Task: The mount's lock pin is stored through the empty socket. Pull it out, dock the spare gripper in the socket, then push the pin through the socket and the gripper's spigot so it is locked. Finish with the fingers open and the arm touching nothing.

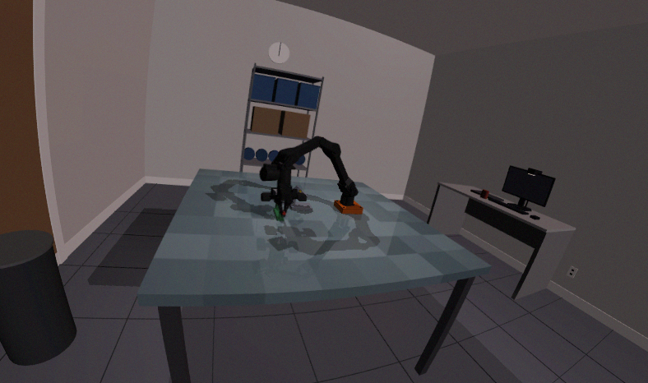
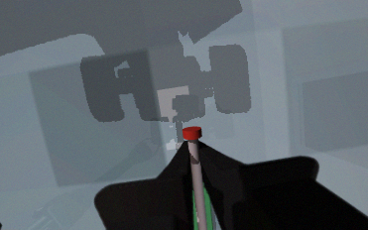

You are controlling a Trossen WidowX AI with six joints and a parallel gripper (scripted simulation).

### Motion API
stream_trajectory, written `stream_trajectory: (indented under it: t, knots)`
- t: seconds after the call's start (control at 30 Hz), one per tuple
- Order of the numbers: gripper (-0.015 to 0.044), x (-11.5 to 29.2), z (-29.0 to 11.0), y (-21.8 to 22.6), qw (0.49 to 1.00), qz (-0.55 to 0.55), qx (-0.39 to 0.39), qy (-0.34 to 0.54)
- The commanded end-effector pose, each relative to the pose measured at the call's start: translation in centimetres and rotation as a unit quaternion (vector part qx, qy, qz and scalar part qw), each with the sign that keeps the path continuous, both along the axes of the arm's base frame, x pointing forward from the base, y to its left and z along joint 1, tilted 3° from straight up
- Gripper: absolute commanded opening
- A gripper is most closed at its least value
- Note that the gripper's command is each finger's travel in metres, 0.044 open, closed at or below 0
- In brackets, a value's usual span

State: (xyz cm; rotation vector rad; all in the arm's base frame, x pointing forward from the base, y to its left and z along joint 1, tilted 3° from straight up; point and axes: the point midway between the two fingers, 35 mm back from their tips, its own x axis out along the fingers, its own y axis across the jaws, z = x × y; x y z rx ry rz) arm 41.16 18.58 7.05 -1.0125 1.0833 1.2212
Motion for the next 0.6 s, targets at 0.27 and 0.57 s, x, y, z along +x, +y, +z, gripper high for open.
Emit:
stream_trajectory:
  t: [0.27,0.57]
  knots:
    - [0.0000,0.06,-1.04,-0.02,1.000,0.002,0.000,0.000]
    - [0.0000,0.06,-1.04,-0.02,1.000,0.002,0.000,0.000]
